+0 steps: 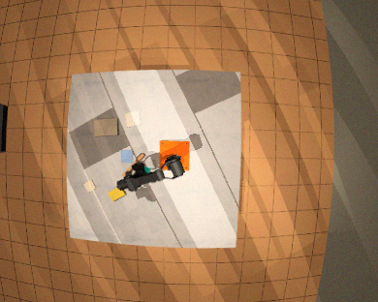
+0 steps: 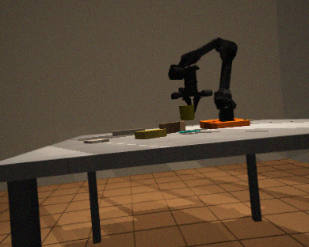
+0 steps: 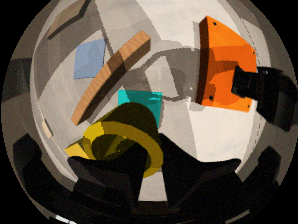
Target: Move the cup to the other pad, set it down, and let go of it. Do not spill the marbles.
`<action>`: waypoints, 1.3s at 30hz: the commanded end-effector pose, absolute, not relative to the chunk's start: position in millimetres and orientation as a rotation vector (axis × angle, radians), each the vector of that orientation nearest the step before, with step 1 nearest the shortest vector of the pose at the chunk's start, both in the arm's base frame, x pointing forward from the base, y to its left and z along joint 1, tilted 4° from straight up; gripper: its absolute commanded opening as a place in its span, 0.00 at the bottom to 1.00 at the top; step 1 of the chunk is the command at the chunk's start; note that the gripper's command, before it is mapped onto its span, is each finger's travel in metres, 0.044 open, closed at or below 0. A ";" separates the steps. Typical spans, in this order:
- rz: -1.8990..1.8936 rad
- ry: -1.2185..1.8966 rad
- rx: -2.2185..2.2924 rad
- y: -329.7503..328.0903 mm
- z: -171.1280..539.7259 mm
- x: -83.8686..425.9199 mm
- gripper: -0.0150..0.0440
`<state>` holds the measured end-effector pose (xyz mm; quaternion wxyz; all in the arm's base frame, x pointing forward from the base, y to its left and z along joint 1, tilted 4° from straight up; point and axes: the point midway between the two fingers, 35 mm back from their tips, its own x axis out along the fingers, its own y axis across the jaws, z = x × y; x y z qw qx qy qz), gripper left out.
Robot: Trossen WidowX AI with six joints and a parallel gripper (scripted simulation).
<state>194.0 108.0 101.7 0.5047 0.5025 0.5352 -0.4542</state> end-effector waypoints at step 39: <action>-1.096 1.293 1.213 112.4 55.5 192.4 0.25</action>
